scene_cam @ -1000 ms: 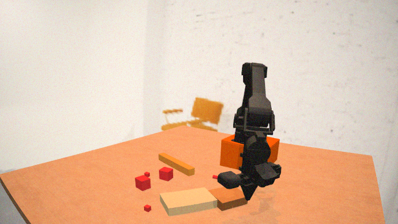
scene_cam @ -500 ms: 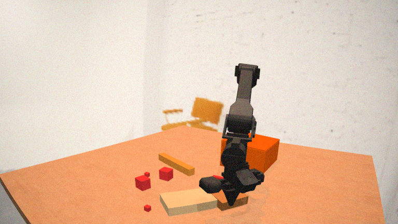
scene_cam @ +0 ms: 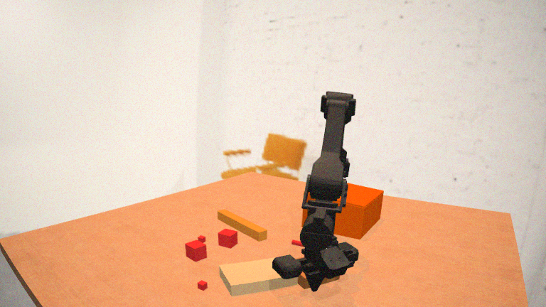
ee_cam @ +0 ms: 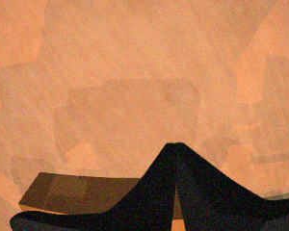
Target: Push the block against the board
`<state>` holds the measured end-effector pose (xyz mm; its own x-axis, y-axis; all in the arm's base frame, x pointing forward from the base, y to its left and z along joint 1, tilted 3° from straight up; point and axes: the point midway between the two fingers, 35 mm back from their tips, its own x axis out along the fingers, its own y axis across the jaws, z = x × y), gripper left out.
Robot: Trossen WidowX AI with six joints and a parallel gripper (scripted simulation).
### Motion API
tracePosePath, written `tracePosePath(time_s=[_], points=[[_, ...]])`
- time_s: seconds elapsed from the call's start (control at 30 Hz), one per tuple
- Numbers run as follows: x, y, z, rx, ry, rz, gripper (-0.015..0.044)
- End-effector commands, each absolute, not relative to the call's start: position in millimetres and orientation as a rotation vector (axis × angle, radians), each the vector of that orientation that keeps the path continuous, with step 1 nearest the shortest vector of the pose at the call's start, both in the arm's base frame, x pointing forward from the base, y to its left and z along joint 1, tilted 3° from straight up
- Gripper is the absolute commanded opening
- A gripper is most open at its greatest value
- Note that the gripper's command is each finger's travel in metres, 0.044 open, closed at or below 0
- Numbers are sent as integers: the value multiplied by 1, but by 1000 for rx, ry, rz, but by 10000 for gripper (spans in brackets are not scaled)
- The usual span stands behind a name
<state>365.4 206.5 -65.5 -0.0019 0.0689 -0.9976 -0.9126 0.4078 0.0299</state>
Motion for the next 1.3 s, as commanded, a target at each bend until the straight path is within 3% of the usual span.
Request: tracePosePath(time_s=[0.0,1.27], points=[[364,201,-64,-845,1336,938,0],[377,230,-61,-843,1334,939,0]])
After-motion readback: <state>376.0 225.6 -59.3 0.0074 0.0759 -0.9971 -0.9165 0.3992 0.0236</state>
